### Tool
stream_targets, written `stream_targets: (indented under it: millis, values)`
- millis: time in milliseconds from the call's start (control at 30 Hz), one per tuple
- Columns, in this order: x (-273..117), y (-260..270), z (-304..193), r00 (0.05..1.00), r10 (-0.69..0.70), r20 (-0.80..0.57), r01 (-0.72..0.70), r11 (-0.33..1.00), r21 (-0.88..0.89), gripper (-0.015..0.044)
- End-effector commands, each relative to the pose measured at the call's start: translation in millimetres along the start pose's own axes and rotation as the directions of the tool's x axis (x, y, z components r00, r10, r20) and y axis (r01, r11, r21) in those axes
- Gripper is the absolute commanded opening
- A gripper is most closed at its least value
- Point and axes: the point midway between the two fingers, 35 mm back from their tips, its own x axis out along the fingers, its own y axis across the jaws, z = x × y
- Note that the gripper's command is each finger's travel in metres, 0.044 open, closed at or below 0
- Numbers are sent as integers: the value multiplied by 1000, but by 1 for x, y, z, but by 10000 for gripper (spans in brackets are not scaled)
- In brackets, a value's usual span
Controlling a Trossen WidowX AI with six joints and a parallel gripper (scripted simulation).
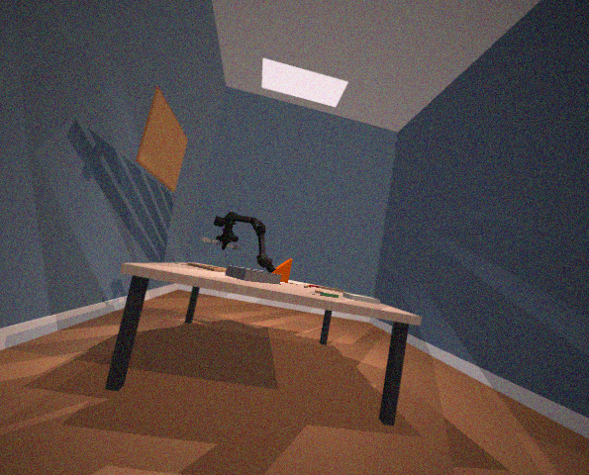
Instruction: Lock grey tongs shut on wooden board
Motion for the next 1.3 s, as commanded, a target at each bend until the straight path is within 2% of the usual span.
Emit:
stream_targets:
  millis: [0,633,1267]
  values:
    - [0,-1,-1,999,-25,-48,26,999,39,-150]
    - [11,5,-11,951,-72,-300,133,974,186,-150]
    - [9,17,-15,836,-37,-547,157,972,175,-150]
